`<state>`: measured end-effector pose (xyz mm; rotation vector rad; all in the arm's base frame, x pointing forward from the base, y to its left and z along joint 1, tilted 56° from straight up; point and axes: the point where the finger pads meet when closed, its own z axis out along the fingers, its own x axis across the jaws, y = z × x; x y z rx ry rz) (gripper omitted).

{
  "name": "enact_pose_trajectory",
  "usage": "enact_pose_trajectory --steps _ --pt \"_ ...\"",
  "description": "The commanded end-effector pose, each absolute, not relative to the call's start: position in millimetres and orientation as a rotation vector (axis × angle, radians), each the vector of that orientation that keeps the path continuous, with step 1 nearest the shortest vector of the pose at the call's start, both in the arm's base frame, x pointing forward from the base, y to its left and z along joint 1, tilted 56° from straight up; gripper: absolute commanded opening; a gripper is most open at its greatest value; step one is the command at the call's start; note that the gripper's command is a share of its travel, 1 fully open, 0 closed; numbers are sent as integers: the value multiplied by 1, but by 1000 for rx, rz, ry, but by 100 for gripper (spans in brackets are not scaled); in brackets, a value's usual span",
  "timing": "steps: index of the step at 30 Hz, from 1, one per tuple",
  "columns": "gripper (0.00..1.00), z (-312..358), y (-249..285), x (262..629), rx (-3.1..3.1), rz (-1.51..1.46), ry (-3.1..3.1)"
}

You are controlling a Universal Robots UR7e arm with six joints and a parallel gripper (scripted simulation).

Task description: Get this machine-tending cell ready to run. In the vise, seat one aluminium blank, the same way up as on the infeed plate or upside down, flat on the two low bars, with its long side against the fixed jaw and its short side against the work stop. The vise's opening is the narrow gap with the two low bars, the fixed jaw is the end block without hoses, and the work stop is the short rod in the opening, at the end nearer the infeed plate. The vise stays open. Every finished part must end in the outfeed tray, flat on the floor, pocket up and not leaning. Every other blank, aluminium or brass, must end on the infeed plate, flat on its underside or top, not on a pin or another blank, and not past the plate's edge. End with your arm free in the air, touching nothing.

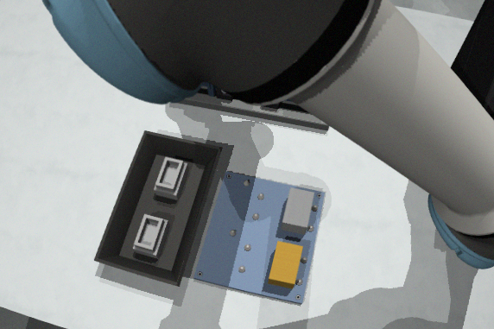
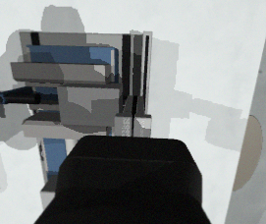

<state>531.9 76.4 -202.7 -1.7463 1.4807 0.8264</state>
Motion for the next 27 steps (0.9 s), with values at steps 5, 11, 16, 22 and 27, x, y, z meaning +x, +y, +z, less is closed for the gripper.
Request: enact_pose_trajectory --steps 5,11,16,22,27 --pt "0 -201 79 531 -1746 828 1480" --pt "0 -201 79 530 -1746 828 1480" --pt "0 -200 79 530 -1746 828 1480" --pt "0 -199 80 530 -1746 828 1480" --pt "0 -199 80 530 -1746 828 1480"
